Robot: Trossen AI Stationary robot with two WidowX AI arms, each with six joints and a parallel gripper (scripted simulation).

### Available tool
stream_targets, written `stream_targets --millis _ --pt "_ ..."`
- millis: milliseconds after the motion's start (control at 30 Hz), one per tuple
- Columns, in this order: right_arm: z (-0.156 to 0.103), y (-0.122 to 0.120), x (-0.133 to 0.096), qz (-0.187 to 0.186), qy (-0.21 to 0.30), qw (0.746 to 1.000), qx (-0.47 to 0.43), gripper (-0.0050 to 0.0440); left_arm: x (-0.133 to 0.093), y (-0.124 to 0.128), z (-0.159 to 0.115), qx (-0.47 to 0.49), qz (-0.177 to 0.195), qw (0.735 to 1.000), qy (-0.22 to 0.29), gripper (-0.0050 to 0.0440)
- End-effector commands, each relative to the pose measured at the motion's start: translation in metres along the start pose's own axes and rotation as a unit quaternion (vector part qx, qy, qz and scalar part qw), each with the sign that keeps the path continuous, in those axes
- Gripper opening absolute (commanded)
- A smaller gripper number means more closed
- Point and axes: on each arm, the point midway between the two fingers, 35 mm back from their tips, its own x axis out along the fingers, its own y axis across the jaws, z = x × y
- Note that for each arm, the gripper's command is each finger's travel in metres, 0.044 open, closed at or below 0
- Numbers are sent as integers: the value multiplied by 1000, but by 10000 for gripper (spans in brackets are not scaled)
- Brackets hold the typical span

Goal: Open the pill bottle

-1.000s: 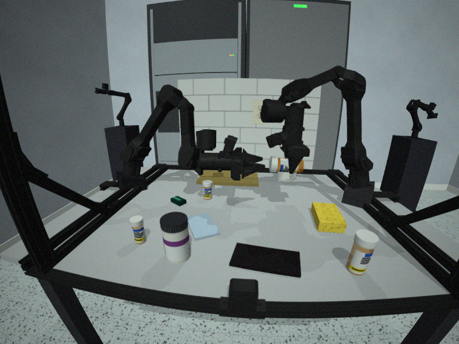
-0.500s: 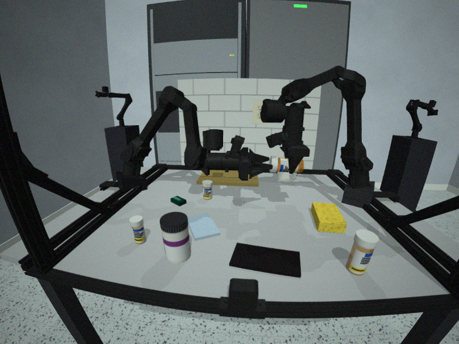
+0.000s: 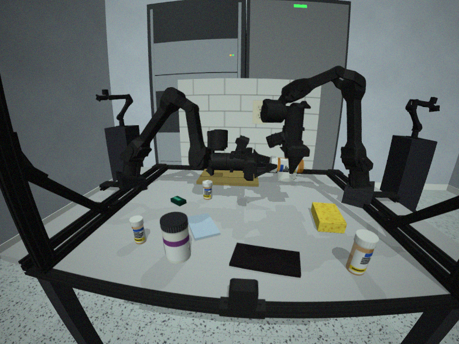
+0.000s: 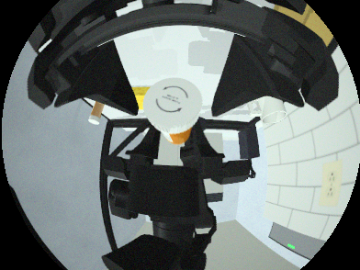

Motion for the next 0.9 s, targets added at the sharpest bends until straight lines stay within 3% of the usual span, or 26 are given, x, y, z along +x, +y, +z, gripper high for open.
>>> stream_targets --millis 0,133,567,867 --pt "0 -1 -1 -1 -1 1000 -2 0 1 -1 -4 -1 -2 1000 4 296" --pt "0 -1 -1 -1 -1 1000 -2 0 1 -1 -4 -1 -2 1000 4 307" --pt "0 -1 -1 -1 -1 1000 -2 0 1 -1 -4 -1 -2 1000 4 220" --pt "0 -1 -1 -1 -1 1000 -2 0 1 -1 -4 -1 -2 1000 4 220"
